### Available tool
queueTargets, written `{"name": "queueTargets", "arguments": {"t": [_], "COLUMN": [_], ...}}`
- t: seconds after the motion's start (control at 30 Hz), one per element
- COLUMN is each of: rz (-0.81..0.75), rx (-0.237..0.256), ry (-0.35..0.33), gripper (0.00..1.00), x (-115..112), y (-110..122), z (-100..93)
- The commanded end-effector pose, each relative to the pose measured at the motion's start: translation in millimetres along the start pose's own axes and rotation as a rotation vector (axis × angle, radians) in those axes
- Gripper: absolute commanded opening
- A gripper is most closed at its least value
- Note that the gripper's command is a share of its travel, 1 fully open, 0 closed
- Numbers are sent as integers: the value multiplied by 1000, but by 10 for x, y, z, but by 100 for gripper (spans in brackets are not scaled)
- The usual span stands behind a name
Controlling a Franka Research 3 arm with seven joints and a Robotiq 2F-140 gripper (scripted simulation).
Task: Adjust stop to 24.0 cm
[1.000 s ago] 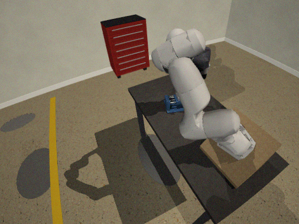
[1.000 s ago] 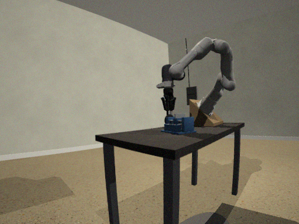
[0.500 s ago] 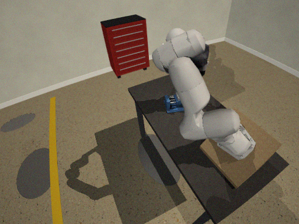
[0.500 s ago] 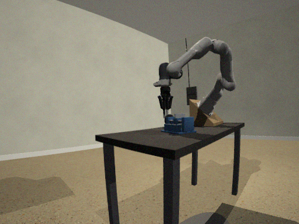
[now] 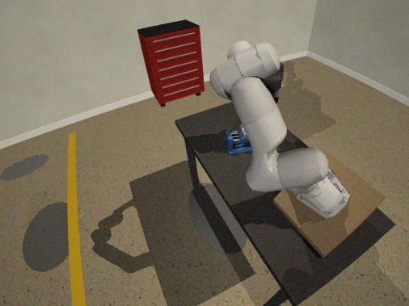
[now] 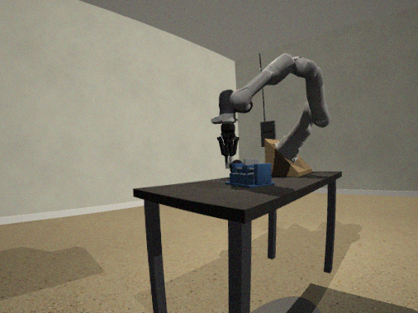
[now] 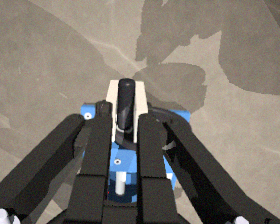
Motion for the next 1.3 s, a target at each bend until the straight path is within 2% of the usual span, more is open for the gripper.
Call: {"name": "queueTargets", "arguments": {"t": [0.0,0.2,0.57,0.97,1.27], "rz": [7,7,7,7,7], "rx": [0,0,0,0,0], "ry": [3,3,3,3,3], "gripper": [4,4,4,4,4], "x": [13,-1,-38,-78,-111], "y": [-28,29,175,330,460], "z": [123,330,441,450,384]}}
Point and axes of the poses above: the point where the finger pads meet when closed, its own z axis out along the fingers, its own y axis across the jaws, x = y × z, the point moved 6 cm from there along -z, back along the fingers, and after that the axes turned 14 degrees about -z, right-handed, at the moved point
